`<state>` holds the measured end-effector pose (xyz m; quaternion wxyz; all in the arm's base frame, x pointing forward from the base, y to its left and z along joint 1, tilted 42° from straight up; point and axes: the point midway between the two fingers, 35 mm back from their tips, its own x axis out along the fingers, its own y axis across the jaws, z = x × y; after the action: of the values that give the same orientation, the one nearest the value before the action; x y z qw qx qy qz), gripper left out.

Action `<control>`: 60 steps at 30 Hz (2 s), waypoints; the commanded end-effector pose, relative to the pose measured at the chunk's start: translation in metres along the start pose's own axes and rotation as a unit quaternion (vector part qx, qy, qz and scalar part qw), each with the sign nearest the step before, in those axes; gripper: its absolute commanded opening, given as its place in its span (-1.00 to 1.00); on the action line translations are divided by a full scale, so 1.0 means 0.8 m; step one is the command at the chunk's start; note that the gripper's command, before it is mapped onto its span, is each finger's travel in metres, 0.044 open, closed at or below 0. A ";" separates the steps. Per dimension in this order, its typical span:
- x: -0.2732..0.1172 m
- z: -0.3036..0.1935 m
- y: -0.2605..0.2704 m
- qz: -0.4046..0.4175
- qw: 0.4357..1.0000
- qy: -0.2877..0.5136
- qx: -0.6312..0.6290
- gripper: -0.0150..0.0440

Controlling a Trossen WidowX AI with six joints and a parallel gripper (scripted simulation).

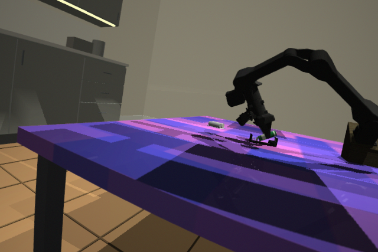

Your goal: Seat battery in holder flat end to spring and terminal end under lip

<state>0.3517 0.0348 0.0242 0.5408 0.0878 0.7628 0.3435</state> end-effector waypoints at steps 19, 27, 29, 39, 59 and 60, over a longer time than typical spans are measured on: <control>-0.006 0.014 -0.001 -0.001 1.000 0.001 -0.003 -0.24; -0.008 0.018 -0.001 -0.001 1.000 0.001 -0.002 -0.24; -0.009 0.019 -0.001 -0.001 1.000 0.001 -0.002 -0.24; -0.010 0.023 -0.001 -0.003 1.000 -0.007 -0.001 -0.24; -0.006 0.025 -0.004 -0.007 0.999 -0.050 0.003 -0.24; -0.006 0.025 -0.004 -0.007 0.999 -0.052 0.003 -0.24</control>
<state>0.3687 0.0376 0.0237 0.5721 0.0979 0.7430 0.3333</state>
